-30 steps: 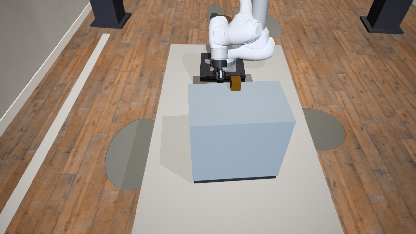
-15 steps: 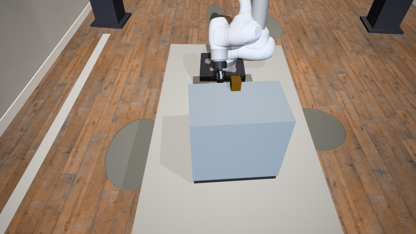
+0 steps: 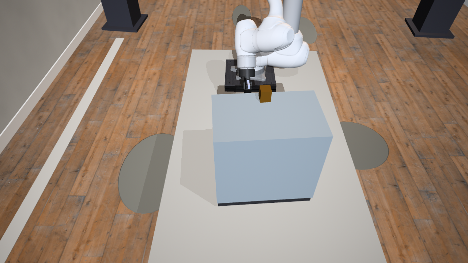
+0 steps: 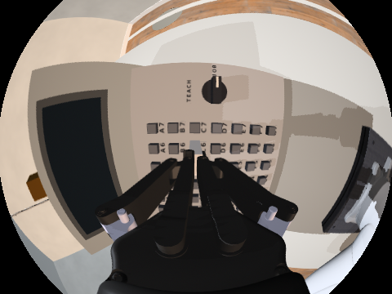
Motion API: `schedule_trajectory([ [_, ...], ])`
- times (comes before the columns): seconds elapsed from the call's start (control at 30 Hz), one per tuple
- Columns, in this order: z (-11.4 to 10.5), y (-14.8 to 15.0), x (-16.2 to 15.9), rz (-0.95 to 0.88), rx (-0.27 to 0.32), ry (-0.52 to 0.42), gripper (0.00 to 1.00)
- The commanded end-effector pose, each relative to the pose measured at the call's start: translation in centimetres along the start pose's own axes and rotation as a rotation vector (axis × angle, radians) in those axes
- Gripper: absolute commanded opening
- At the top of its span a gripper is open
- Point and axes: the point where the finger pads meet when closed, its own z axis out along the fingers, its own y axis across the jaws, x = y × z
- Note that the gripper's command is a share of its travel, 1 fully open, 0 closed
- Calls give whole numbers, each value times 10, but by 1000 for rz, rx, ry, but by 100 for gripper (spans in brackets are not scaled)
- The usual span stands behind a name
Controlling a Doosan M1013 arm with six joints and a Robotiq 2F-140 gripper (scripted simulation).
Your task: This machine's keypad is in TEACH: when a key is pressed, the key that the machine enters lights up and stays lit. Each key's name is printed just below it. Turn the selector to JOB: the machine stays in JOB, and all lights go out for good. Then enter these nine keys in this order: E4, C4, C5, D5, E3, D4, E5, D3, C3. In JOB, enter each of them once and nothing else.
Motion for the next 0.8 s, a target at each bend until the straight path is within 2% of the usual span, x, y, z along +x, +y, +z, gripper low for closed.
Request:
schedule_trajectory([
  [0.0, 0, 0, 0, 0, 0, 0, 0],
  [0.77, -6, 0, 0, 0, 0, 0, 0],
])
